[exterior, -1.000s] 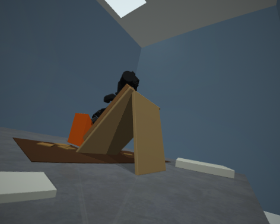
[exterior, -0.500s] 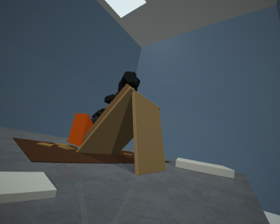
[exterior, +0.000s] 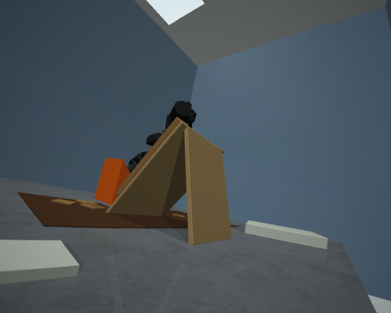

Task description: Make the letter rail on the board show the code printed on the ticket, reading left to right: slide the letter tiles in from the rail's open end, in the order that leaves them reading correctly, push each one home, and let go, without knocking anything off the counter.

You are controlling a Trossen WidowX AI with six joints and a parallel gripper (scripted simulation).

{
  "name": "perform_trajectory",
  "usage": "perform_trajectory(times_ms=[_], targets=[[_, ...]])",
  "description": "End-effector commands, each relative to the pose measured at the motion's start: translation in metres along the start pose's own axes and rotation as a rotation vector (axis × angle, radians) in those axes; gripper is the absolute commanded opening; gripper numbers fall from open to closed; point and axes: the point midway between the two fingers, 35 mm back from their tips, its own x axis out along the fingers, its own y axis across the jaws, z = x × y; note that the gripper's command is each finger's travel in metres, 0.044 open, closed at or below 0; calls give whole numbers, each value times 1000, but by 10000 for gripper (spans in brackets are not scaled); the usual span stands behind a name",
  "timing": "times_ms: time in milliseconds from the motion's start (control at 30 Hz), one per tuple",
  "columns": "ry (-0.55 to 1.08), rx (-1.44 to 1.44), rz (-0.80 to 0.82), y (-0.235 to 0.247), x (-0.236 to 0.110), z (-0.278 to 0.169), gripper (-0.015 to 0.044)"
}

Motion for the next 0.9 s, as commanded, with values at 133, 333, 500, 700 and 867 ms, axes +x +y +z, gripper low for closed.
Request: perform_trajectory(times_ms=[133,333,500,700,867], targets=[[-2,5,2,-1,4,4,0],[-2,5,2,-1,7,6,0],[-2,5,2,-1,8,7,0],[-2,5,2,0,11,9,0],[-2,5,2,0,12,11,0]])
